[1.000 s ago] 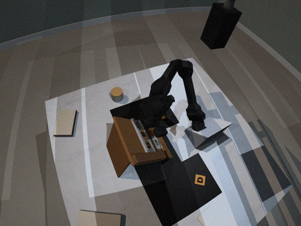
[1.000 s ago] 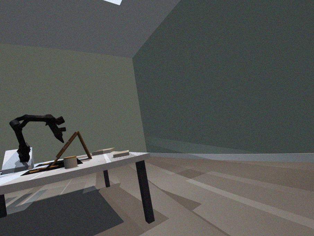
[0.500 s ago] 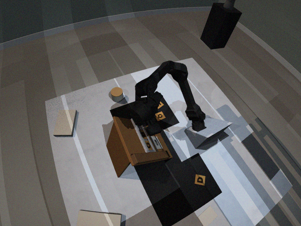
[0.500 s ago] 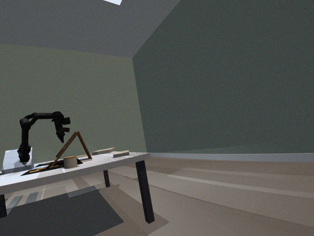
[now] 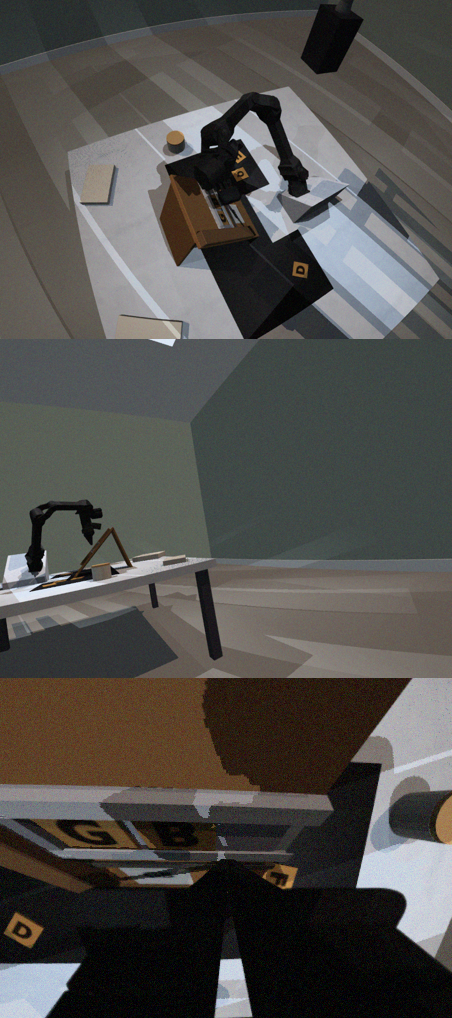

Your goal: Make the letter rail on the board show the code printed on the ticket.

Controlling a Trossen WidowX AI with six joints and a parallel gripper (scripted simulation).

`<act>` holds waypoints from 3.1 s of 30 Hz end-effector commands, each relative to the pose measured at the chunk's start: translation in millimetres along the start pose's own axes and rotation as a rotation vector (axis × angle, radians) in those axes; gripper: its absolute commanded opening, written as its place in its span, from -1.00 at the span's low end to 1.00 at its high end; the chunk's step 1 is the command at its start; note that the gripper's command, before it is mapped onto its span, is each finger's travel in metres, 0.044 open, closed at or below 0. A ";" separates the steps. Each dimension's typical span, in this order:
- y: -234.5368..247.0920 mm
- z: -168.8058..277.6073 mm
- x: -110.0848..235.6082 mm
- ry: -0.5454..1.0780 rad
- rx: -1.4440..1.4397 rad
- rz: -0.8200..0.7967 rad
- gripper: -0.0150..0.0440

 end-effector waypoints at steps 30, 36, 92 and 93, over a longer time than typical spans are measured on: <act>0.3 -11.6 -12.1 0.000 0.001 -0.003 -0.49; 0.2 -13.7 -14.3 0.000 0.001 -0.003 -0.49; 16.0 -13.5 -17.2 0.000 0.001 -0.004 -0.49; 16.3 -13.5 -17.1 0.000 0.001 -0.004 -0.49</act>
Point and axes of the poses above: the point midway between the two fingers, 35 mm back from their tips, its own x axis back along the fingers, its own y axis across the jaws, z = x × y, the point moved 2 cm from there along x, back along the fingers, and after that the axes turned 6 degrees about -x, right-handed, at the moved point
